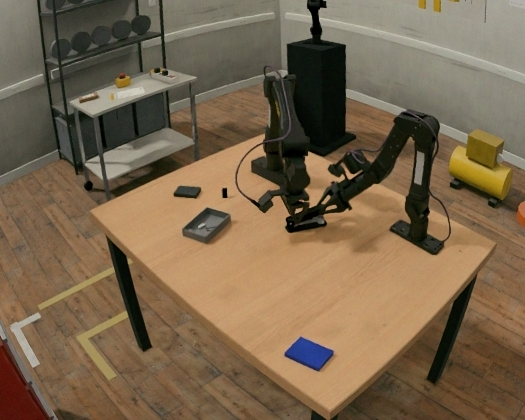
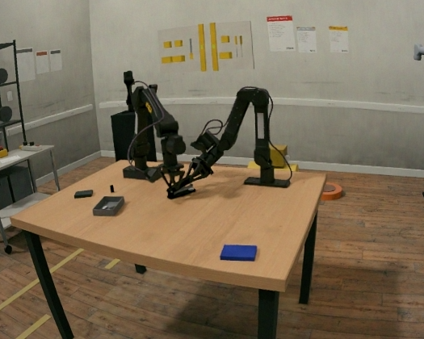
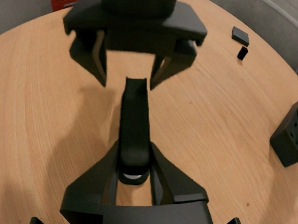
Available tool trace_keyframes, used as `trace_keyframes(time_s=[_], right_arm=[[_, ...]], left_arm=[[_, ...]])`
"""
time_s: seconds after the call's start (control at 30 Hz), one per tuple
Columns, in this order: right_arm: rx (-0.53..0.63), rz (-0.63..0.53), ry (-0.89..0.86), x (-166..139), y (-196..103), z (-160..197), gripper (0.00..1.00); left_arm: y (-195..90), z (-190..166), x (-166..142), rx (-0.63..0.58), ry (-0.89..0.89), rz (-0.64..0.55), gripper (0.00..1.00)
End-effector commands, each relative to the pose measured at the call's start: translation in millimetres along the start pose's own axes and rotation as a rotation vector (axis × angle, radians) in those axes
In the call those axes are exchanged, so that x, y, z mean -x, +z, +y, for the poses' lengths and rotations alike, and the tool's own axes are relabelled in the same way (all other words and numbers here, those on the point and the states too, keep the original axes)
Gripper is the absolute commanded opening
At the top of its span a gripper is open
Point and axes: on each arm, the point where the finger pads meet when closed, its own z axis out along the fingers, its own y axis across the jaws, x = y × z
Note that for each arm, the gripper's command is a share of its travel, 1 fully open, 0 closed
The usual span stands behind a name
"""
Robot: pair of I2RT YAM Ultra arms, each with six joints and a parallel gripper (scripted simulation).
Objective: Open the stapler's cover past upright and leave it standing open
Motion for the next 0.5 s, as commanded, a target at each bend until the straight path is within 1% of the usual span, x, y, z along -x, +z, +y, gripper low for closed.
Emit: trace_keyframes(time_s=[0.0, 0.03, 0.1, 0.13, 0.27, 0.4, 0.47], right_arm=[[0.015, -0.017, 0.015, 6.5, -39.9, 2.1, 0.57], [0.015, -0.017, 0.015, 6.5, -39.9, 2.1, 0.57], [0.015, -0.017, 0.01, 3.4, -56.2, 2.0, 0.57], [-0.008, -0.014, 0.006, 0.1, -53.4, -0.9, 0.57], [-0.03, -0.011, 0.001, -3.5, -41.8, -5.6, 0.57], [-0.049, -0.015, -0.011, -3.1, -40.6, -10.1, 0.57], [-0.053, -0.061, -0.033, 5.0, -46.4, -13.8, 0.57]], left_arm=[[-0.2, -1.6, 3.8, 0.003, -0.003, 0.004, 0.21], [-0.2, -1.6, 3.8, 0.003, -0.003, 0.004, 0.21], [-0.2, -1.6, 3.8, 0.003, -0.003, 0.004, 0.21], [-0.2, -1.6, 3.8, 0.003, -0.003, 0.004, 0.21], [-0.2, -1.6, 3.8, 0.003, -0.003, 0.004, 0.21], [-0.2, -1.6, 3.8, 0.003, -0.003, 0.004, 0.21], [-0.2, -1.6, 3.8, 0.003, -0.003, 0.004, 0.21]])
